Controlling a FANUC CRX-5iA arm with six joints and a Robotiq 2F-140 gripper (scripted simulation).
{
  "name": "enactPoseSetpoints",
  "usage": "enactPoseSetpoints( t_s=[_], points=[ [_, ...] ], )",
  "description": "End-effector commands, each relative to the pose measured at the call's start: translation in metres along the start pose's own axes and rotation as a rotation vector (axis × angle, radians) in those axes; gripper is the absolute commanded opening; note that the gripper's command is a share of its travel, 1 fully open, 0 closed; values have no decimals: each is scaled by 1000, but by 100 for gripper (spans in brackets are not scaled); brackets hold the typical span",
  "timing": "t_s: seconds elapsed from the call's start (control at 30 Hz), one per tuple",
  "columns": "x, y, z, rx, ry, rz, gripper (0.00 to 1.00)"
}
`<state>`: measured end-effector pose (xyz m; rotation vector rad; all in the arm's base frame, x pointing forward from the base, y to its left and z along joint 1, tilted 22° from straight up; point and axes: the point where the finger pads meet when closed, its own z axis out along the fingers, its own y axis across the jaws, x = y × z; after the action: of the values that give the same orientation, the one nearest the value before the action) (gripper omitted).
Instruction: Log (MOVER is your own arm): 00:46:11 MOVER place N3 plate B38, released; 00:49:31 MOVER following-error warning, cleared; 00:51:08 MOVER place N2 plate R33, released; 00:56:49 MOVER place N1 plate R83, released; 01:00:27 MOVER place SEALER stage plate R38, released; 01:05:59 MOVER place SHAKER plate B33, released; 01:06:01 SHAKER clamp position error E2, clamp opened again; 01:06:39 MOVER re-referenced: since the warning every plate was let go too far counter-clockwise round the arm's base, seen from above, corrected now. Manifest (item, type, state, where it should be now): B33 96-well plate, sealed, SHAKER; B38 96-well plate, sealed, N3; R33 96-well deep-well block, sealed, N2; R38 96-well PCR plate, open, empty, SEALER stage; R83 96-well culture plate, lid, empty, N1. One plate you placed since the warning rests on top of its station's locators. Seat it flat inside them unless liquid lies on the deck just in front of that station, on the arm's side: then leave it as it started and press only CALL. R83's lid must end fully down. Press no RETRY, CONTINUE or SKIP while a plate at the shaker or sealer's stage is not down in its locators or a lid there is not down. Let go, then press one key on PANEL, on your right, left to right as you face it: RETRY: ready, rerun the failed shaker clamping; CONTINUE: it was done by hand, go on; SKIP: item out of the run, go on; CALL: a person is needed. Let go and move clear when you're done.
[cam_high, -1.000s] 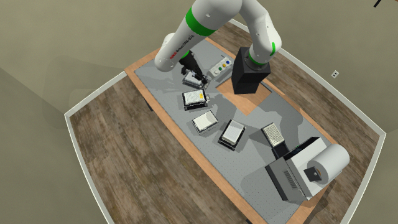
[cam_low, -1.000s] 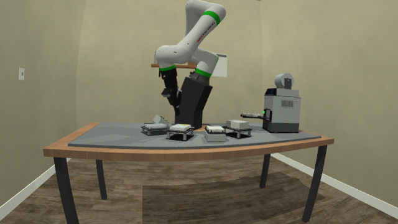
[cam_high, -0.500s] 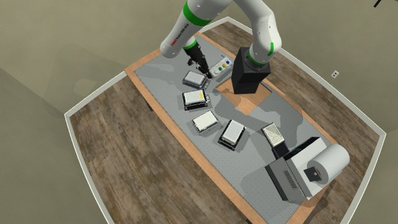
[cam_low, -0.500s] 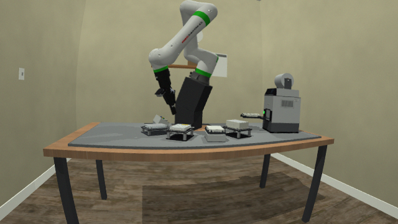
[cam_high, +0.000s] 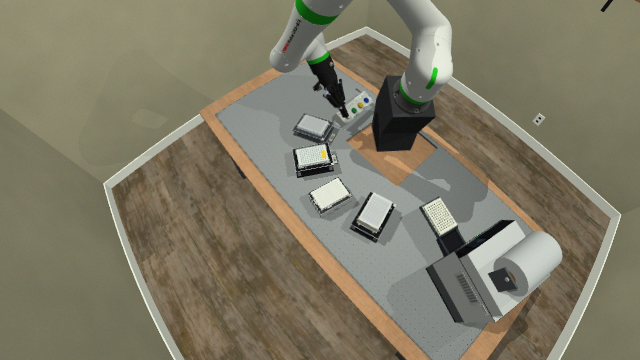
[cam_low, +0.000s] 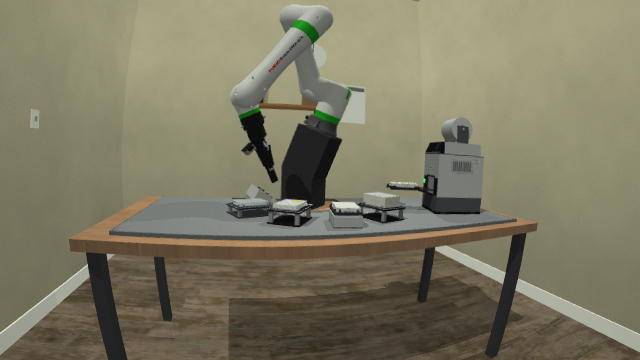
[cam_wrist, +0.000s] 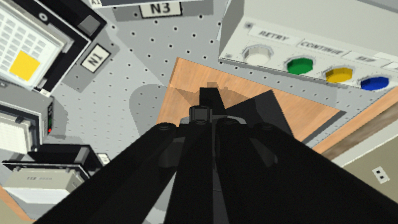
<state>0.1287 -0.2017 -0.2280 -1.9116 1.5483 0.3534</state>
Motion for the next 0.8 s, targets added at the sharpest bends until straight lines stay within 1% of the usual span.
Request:
enactPoseSetpoints(
  t_s=[0.0, 0.17, 0.2, 0.6, 0.77],
  points=[
    [0, 23, -1, 31, 1, 64, 10],
    [-2, 48, 0, 31, 1, 64, 10],
    [-2, 50, 0, 31, 1, 64, 10],
    [-2, 50, 0, 31, 1, 64, 10],
    [2, 50, 8, 31, 1, 64, 10]
  ],
)
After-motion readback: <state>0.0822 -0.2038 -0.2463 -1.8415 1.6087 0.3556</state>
